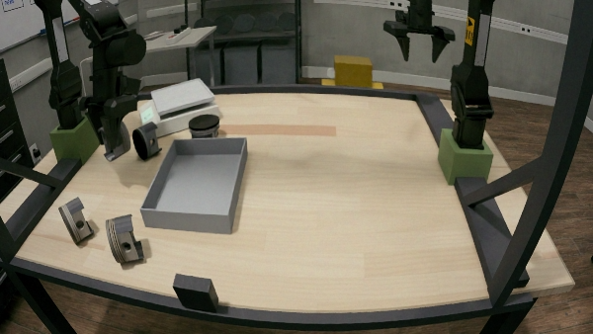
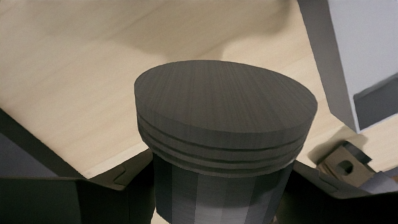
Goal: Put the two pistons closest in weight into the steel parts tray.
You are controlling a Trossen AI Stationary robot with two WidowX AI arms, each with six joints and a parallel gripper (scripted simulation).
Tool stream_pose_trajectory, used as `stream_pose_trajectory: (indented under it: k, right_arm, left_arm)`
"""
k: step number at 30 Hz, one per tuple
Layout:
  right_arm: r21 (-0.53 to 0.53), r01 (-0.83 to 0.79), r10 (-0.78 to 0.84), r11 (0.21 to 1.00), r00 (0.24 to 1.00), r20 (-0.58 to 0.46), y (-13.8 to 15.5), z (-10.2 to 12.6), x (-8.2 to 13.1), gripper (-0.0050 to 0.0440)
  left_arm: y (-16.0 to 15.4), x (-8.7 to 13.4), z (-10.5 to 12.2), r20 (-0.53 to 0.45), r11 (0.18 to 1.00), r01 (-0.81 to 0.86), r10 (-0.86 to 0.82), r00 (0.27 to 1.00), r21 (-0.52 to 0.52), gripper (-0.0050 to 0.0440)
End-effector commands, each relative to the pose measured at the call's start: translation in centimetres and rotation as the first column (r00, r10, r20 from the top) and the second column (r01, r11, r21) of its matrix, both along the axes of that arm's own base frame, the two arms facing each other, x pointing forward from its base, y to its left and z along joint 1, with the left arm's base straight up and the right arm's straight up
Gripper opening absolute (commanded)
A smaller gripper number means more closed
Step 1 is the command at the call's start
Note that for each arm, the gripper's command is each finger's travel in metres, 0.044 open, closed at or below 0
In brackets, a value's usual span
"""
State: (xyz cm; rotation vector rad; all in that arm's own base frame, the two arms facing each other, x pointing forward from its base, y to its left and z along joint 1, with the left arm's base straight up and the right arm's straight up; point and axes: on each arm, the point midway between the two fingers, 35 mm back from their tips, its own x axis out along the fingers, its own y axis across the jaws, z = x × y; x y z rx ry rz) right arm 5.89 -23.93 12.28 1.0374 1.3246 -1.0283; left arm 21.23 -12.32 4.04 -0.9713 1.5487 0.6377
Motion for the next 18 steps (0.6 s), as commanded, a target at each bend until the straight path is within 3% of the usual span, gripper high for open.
stream_pose_trajectory:
  k: [1,7,18]
  right_arm:
    - [-0.031,-0.006,0.007,0.999,1.0,0.01,-0.5,0.8,0.2,0.04]
    - [-0.031,-0.006,0.007,0.999,1.0,0.01,-0.5,0.8,0.2,0.04]
    - [-0.031,-0.006,0.007,0.999,1.0,0.01,-0.5,0.8,0.2,0.04]
  left_arm:
    - [-0.5,1.0,2.1,0.054,1.0,0.008,-0.007,0.999,-0.021,0.0158]
    - [-0.6,1.1,2.3,0.058,1.0,0.016,-0.014,0.998,-0.021,0.0158]
    - [5.1,1.4,3.2,0.068,0.957,0.236,-0.25,0.966,0.166,0.0158]
